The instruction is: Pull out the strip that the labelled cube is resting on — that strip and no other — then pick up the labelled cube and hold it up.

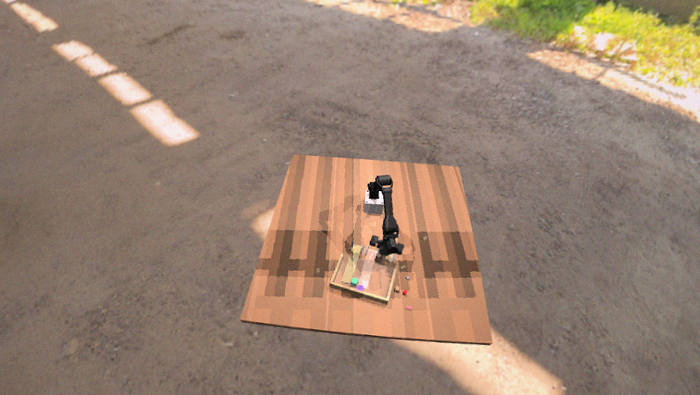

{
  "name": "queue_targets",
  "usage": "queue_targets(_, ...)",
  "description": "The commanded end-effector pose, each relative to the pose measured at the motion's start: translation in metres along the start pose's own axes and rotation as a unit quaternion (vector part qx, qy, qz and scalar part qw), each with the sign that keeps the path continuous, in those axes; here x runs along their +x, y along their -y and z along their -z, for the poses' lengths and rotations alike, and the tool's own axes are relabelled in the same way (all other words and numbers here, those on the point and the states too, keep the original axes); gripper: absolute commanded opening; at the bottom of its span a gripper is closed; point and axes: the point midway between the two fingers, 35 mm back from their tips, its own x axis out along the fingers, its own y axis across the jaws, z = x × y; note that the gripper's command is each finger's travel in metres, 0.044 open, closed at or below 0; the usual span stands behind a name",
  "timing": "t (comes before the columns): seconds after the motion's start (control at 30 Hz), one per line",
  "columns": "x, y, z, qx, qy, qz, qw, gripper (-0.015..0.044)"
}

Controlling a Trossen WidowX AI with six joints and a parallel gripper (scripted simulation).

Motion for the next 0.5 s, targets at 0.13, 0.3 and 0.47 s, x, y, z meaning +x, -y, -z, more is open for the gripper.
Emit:
queue_targets(0.13, -0.009, 0.008, 0.016, -0.001, 0.001, 0.001, 1.000, 0.0000)
queue_targets(0.3, -0.010, 0.016, 0.030, -0.001, 0.000, 0.001, 1.000, 0.0000)
queue_targets(0.47, -0.010, 0.024, 0.045, -0.001, -0.001, 0.001, 1.000, 0.0000)
